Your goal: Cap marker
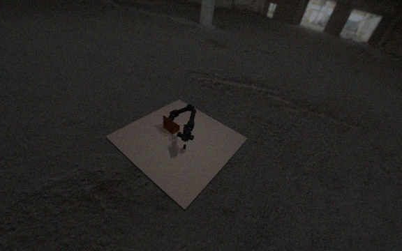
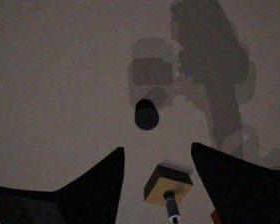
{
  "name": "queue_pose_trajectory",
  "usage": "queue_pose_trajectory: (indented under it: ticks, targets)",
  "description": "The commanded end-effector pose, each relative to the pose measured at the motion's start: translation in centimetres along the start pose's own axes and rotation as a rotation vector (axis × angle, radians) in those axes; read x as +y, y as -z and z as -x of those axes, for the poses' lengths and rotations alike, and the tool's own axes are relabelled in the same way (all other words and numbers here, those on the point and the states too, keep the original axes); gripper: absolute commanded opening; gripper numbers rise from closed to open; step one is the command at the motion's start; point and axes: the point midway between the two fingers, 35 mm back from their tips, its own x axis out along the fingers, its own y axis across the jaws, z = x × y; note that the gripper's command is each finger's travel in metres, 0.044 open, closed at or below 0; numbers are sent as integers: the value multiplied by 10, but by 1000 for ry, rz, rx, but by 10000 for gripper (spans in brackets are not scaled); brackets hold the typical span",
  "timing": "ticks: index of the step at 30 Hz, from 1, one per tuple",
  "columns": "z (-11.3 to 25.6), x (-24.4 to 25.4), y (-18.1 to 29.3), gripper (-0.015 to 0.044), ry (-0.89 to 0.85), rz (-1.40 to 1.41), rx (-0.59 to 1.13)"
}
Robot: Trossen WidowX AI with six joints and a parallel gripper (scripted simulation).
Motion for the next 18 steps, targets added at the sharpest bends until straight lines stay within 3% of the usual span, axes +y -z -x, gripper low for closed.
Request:
queue_pose_trajectory:
  ticks: [1,4,18]
  targets:
    - [-6,2,-1,249,8,-21,2]
    - [-36,2,0,249,7,-21,3]
    - [-59,2,-1,249,7,-21,4]
